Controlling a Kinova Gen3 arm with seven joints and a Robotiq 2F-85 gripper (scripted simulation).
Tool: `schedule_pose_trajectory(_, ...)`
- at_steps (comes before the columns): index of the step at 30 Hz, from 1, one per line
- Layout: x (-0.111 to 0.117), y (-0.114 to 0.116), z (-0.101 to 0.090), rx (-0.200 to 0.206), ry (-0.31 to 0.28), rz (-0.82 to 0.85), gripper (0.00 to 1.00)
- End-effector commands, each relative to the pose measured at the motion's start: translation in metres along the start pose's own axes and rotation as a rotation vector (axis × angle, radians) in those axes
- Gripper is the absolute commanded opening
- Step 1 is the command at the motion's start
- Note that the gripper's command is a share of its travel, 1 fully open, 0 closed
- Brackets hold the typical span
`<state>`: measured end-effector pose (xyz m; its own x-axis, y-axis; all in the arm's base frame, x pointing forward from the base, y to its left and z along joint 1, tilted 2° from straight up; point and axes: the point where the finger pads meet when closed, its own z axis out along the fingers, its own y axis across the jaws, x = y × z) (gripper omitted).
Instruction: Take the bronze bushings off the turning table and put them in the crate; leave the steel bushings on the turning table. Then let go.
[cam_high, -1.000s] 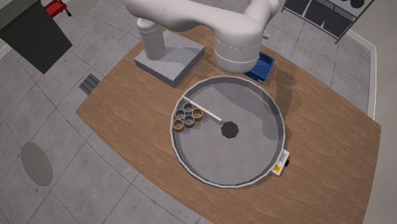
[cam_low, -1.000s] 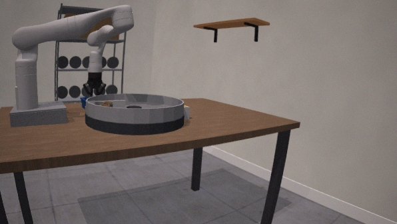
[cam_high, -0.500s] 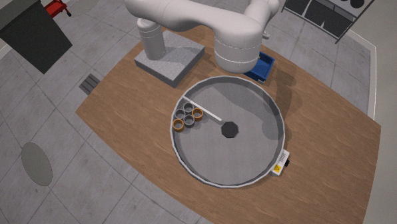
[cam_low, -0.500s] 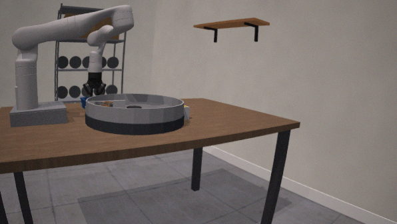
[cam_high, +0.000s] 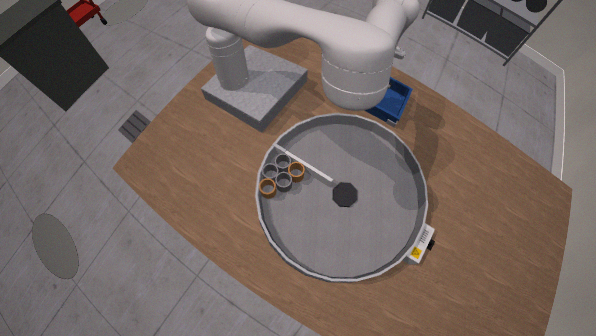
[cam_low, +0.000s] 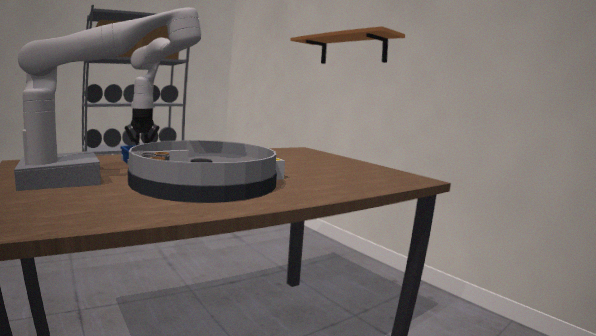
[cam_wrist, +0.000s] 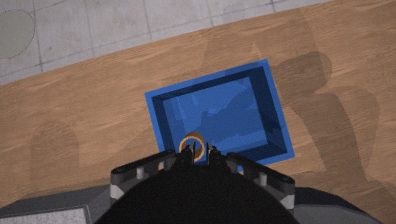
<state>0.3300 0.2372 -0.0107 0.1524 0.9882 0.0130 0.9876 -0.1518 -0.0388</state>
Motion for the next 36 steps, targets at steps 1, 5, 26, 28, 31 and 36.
schedule_pose_trajectory(1, 0.0003, 0.0004, -0.0006, -0.001, 0.001, 0.0, 0.19)
schedule_pose_trajectory(5, 0.0003, 0.0004, -0.0006, -0.001, 0.001, 0.0, 0.19)
schedule_pose_trajectory(26, 0.0003, 0.0004, -0.0006, -0.001, 0.001, 0.0, 0.19)
schedule_pose_trajectory(28, 0.0003, 0.0004, -0.0006, -0.001, 0.001, 0.0, 0.19)
schedule_pose_trajectory(31, 0.0003, 0.0004, -0.0006, -0.001, 0.001, 0.0, 0.19)
schedule_pose_trajectory(36, 0.0007, 0.0002, -0.0051, -0.002, 0.001, 0.002, 0.19)
